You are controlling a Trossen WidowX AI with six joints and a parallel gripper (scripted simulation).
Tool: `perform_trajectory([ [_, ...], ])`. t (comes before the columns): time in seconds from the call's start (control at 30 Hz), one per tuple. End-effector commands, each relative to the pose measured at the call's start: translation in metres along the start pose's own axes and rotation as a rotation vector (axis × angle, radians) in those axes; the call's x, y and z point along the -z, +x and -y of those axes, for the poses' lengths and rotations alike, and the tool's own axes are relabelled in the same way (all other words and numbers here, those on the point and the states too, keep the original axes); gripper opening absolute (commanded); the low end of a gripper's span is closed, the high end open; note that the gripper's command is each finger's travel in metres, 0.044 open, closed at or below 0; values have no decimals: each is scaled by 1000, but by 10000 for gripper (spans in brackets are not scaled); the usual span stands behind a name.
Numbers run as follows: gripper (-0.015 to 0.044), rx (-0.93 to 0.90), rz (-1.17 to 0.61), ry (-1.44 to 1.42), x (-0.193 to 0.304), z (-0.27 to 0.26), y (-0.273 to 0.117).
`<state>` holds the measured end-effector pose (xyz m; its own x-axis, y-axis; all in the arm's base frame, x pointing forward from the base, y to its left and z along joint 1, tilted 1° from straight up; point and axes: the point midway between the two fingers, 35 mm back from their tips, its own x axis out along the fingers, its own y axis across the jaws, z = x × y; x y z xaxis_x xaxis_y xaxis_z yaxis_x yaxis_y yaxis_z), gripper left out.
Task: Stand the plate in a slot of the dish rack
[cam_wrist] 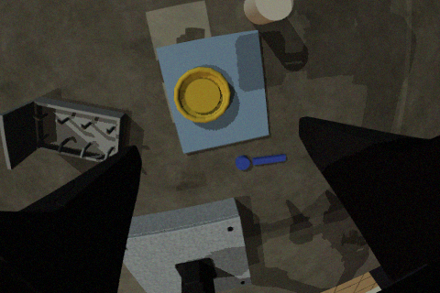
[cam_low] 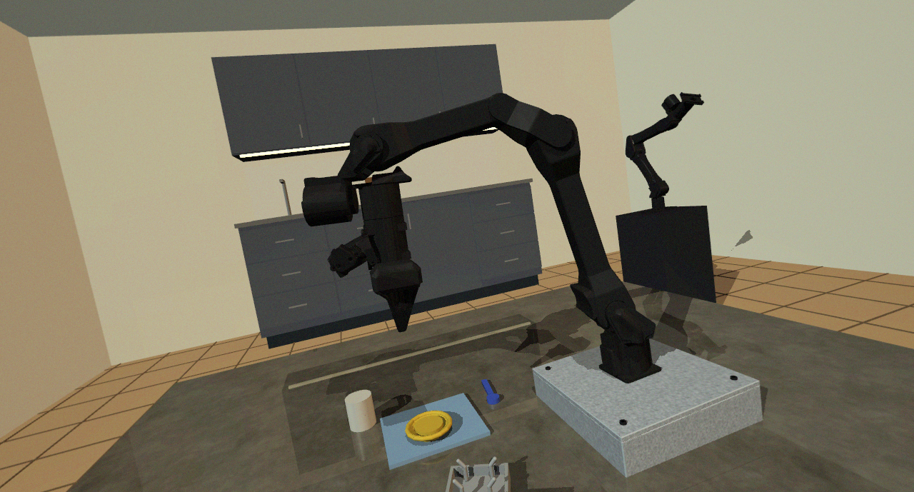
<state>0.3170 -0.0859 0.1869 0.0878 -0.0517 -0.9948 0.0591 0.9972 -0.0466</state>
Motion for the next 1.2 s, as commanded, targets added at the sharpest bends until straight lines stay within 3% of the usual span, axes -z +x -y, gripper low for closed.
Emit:
perform_trajectory([
  [0.0,400,-30,-31,2,6,0,5],
  [0.1,400,-30,-31,2,6,-1,14],
  [0.4,400,-31,-33,2,23,-7,117],
  [1.17,400,-29,-34,5,22,-6,148],
])
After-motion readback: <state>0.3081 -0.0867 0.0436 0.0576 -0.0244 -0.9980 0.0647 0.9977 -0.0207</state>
